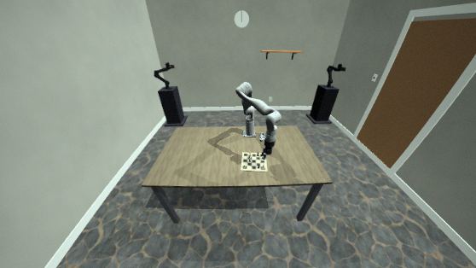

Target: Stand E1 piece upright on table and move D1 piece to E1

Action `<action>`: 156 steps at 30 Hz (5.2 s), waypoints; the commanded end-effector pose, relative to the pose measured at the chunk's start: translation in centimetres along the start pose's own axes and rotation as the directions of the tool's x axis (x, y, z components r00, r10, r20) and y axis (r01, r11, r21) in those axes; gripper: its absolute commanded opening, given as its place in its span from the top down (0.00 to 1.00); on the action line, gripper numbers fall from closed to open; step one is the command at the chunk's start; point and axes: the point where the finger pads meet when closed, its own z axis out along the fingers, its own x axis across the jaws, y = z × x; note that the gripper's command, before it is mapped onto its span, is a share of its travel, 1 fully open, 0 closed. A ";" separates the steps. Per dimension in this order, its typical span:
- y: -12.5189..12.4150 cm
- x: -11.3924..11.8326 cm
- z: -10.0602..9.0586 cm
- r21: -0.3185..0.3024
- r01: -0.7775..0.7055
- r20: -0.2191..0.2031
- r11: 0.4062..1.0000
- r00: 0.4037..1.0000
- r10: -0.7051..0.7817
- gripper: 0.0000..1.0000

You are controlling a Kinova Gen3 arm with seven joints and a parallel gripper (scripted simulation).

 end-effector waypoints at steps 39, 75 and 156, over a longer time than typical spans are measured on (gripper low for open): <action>0.7 -0.5 1.0 -0.010 0.480 0.018 0.877 0.877 -0.479 0.21; 0.7 -0.4 1.4 -0.009 0.480 0.017 0.877 0.877 -0.480 0.21; 0.7 -0.5 6.2 -0.009 0.479 0.017 0.878 0.878 -0.479 0.21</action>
